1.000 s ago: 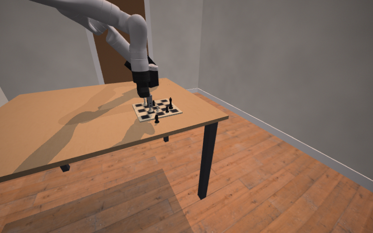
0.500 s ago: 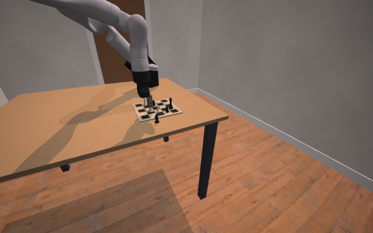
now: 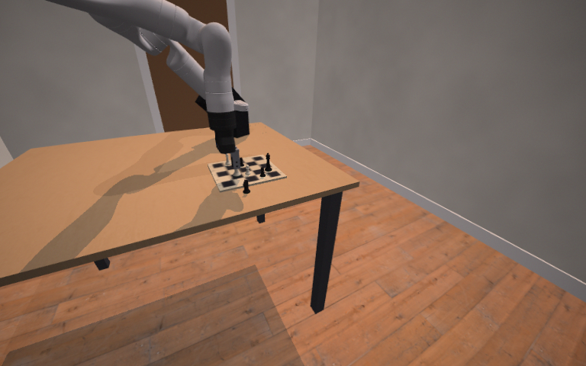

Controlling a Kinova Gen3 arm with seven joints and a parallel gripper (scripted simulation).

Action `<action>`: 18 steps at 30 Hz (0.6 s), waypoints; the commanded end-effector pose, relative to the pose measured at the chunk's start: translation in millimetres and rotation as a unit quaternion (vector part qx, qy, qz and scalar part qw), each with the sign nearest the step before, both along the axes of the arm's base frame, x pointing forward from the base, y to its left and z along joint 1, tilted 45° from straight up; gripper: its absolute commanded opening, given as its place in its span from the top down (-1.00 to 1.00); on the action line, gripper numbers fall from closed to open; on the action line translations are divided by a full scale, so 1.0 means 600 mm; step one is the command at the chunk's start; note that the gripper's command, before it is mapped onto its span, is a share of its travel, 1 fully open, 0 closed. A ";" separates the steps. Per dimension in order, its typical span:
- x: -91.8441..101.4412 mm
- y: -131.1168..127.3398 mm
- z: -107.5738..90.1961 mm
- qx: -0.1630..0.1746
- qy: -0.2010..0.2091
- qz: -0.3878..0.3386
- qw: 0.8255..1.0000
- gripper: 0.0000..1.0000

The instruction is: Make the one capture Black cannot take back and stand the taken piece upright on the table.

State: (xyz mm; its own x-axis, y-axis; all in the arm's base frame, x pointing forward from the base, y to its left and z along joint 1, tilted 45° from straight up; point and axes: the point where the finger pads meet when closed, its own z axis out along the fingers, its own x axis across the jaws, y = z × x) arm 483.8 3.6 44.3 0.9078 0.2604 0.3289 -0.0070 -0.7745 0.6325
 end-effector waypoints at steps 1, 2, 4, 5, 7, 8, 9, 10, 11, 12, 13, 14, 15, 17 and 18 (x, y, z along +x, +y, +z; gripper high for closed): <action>0.000 0.001 0.001 0.000 -0.001 0.001 1.000 1.00; 0.000 0.001 0.001 0.000 -0.001 0.001 1.000 1.00; 0.000 0.001 0.001 0.000 -0.001 0.001 1.000 1.00; 0.000 0.001 0.001 0.000 -0.001 0.001 1.000 1.00; 0.001 0.001 0.001 0.000 -0.001 0.001 1.000 1.00; 0.001 0.001 0.000 0.000 -0.001 0.001 1.000 1.00; 0.001 0.001 0.000 0.000 -0.001 0.001 1.000 1.00; 0.001 0.001 0.000 0.000 -0.001 0.001 1.000 1.00; 0.001 0.001 0.000 0.000 -0.001 0.001 1.000 1.00; 0.001 0.001 0.000 0.000 -0.001 0.001 1.000 1.00; 0.001 0.000 0.000 0.000 -0.001 0.001 1.000 1.00; 0.001 0.000 -0.001 0.000 -0.001 0.001 1.000 1.00; 0.002 0.000 -0.001 0.000 -0.001 0.001 1.000 1.00; 0.002 -0.001 -0.002 0.000 -0.001 0.001 1.000 1.00; 0.002 -0.001 -0.002 0.000 -0.001 0.001 1.000 1.00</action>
State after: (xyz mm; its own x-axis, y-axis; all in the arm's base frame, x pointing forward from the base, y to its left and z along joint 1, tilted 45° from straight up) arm 484.9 2.7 43.2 0.9073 0.2610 0.3298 -0.0071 -0.7746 0.6324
